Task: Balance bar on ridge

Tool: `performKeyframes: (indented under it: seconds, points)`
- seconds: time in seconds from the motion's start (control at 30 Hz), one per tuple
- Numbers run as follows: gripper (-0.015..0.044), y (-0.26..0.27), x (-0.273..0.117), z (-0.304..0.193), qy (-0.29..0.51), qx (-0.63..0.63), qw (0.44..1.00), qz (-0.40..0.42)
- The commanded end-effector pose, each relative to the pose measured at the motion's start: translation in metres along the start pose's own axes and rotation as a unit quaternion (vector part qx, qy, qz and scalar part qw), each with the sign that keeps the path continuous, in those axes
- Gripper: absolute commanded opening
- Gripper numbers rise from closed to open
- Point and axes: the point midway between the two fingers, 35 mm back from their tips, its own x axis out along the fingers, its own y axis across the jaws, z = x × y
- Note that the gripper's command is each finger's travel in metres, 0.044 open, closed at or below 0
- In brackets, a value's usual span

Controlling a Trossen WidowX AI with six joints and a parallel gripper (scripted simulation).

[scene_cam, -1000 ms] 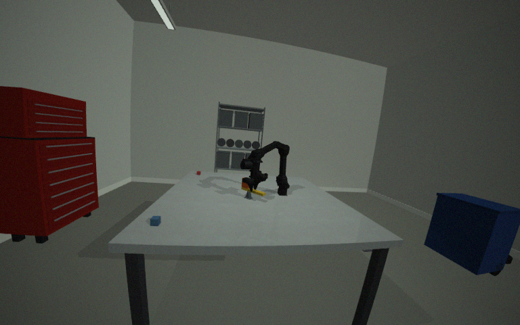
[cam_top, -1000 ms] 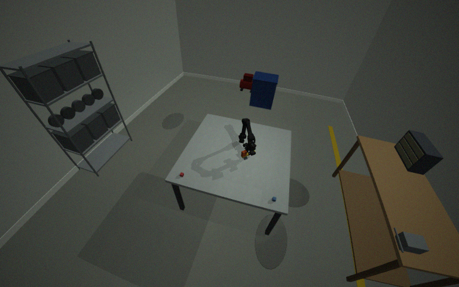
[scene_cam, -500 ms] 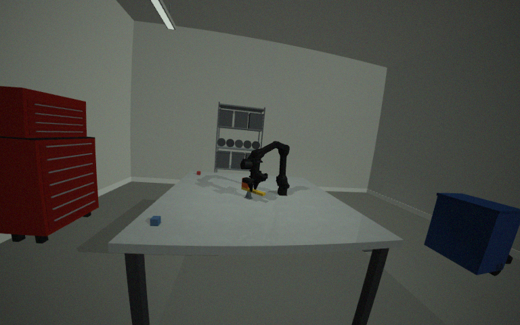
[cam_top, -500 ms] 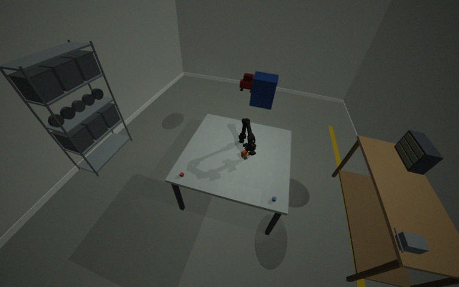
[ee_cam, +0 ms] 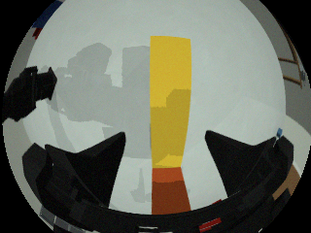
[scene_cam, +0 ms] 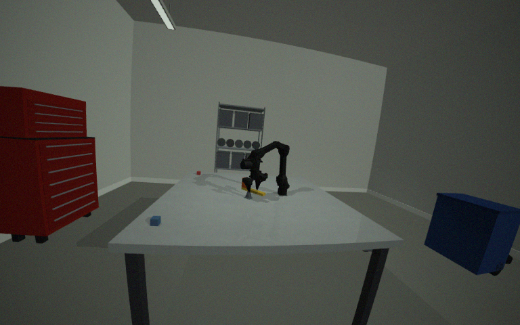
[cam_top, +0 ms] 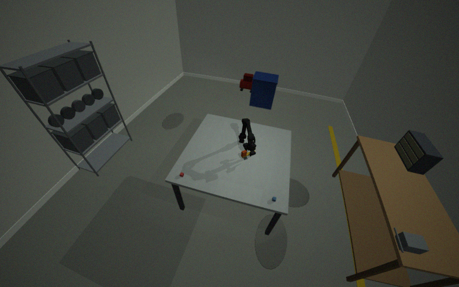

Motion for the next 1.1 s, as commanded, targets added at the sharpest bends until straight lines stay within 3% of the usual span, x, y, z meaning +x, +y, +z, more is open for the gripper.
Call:
performKeyframes:
  seconds: [0.0, 0.23, 1.07]
  points:
    - [0.0440, -0.003, -0.017, -0.001, 0.001, 0.000, 1.000, -0.002]
    - [0.0440, 0.000, -0.097, 0.000, 0.000, 0.000, 1.000, -0.001]
    - [0.0440, 0.000, -0.099, 0.000, 0.000, 0.000, 1.000, -0.001]
